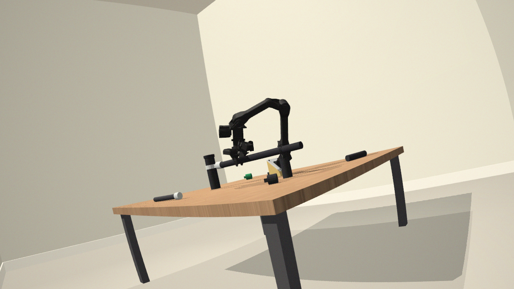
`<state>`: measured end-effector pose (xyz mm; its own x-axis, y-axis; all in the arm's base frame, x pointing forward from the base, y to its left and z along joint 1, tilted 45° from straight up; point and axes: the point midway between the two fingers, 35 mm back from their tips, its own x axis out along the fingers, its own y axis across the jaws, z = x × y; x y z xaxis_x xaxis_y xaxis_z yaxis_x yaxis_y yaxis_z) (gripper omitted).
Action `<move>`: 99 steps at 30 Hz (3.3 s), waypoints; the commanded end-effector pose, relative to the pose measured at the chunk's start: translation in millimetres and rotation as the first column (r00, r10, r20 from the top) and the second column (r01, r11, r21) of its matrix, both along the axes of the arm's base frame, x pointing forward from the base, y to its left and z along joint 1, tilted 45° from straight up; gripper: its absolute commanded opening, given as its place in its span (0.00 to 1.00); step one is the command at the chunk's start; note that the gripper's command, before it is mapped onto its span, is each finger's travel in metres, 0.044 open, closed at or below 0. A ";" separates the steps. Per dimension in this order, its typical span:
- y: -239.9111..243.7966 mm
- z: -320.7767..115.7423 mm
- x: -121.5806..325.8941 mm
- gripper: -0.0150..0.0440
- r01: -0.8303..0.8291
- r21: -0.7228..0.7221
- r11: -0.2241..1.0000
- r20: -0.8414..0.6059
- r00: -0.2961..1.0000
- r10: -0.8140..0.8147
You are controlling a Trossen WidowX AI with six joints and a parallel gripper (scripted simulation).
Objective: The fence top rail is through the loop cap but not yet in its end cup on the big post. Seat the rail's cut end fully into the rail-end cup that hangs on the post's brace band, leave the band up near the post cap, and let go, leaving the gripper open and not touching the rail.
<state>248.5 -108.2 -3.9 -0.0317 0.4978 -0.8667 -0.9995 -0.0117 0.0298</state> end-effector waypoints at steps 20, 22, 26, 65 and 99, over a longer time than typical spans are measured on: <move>-1.3 2.4 -0.6 0.25 0.002 -0.009 1.000 -0.001 1.000 -0.002; -1.4 2.6 -0.6 0.25 0.002 -0.009 1.000 -0.002 1.000 -0.002; -1.6 2.9 -0.7 0.25 0.002 -0.011 1.000 -0.002 1.000 -0.002; -4.5 5.8 -0.7 0.25 0.002 -0.018 1.000 -0.002 1.000 -0.002; -2.2 4.5 -0.9 0.25 -0.002 -0.007 1.000 -0.008 1.000 0.002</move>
<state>247.7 -110.4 0.6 -0.0400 0.4915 -0.8700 -0.9992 -0.0138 0.0381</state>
